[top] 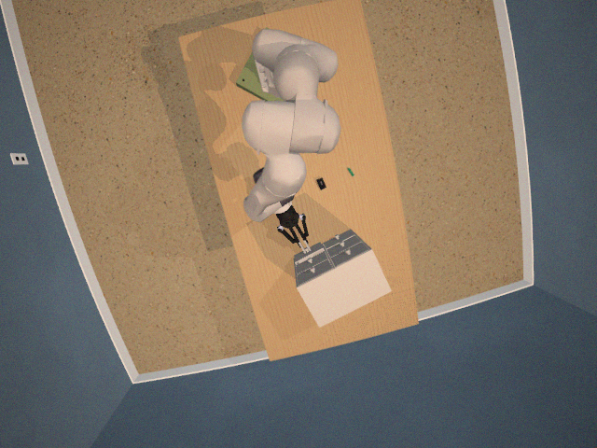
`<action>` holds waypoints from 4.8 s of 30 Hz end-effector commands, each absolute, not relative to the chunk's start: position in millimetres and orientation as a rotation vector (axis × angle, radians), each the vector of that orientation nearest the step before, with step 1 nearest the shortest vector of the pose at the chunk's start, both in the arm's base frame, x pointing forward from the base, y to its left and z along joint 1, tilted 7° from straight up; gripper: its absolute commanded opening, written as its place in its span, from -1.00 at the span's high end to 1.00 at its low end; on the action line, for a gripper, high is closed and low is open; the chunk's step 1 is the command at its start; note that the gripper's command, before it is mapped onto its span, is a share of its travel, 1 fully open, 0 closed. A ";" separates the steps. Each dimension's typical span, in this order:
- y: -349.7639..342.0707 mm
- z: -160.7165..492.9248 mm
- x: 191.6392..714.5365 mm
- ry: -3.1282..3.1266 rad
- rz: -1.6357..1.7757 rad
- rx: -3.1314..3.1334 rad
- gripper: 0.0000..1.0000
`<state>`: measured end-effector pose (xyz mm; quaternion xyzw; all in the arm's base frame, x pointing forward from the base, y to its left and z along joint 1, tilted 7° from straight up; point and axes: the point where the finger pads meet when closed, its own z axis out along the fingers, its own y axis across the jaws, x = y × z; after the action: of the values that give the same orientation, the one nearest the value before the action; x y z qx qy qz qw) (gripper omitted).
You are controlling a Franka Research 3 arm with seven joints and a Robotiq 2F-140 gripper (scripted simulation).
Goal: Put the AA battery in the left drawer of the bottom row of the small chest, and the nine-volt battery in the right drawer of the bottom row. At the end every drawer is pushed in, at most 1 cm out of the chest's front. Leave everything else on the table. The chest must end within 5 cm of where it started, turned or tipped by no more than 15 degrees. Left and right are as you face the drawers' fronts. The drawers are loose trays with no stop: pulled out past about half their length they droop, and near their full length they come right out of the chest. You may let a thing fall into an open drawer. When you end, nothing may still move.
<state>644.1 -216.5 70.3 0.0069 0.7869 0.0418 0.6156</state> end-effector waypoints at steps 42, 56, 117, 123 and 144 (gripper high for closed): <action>-219.6 64.1 592.7 1.813 0.093 0.014 0.84; -219.7 63.8 589.4 1.813 0.093 0.014 0.84; -224.0 85.9 521.7 1.813 0.093 0.014 0.60; -228.5 131.8 491.7 1.813 0.093 0.014 0.60; -230.4 152.3 477.1 1.844 0.095 0.013 0.60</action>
<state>479.9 -230.9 154.5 -0.0043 0.7894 0.0330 0.6130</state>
